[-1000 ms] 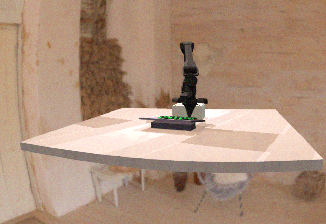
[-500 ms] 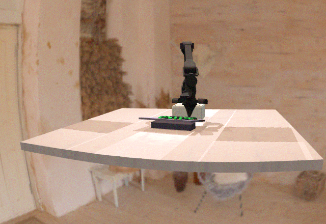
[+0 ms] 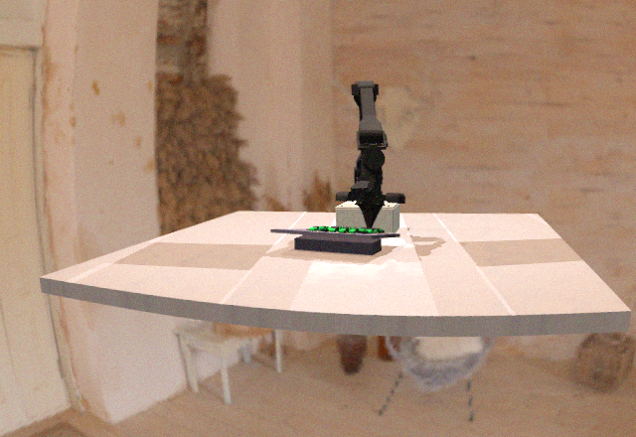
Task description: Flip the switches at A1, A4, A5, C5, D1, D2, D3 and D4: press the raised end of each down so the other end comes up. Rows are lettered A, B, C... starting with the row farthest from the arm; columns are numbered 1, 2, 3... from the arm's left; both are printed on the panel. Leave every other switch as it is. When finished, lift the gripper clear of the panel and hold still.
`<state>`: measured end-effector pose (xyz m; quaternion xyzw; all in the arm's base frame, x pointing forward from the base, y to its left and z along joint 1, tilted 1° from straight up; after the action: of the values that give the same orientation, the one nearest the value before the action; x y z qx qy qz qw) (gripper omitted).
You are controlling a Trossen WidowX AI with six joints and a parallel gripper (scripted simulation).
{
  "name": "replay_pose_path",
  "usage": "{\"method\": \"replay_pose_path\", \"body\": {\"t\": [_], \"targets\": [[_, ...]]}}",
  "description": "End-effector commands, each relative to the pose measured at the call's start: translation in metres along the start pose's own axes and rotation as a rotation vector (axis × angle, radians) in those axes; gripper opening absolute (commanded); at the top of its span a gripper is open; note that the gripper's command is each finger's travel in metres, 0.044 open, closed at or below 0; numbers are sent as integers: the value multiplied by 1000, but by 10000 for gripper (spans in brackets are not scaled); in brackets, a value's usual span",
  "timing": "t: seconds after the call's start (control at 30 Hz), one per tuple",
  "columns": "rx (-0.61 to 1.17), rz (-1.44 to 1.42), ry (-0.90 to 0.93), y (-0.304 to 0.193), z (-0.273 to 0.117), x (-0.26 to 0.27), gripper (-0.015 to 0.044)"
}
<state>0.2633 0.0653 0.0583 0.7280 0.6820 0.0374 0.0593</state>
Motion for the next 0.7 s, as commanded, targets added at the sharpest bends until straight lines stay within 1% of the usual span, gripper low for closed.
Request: {"method": "replay_pose_path", "body": {"t": [0.0, 0.07, 0.13, 0.3, 0.43, 0.53, 0.57, 0.67], "targets": [[-11, -1, 2, 1, -22, 1, 0], [-22, -3, 3, -2, -52, 1, 0], [-25, -3, 4, -4, -63, 1, 0], [-25, -3, 4, -5, -63, -1, 0], [-24, -3, 2, -24, -62, -24, 0], [-24, -4, 2, -25, -62, -25, 0], [-26, -4, 2, -25, -59, -25, 0], [-48, -3, -1, -26, -30, -25, 0]]}}
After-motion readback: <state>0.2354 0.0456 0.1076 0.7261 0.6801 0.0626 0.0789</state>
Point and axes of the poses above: the point midway between the two fingers, 35 mm back from their tips, its own z axis out along the fingers, its own x axis across the jaws, y = z × x, the point moved 6 cm from there along -z, back along the fingers, and after that the axes turned 6 degrees about -z, right-handed, at the moved point
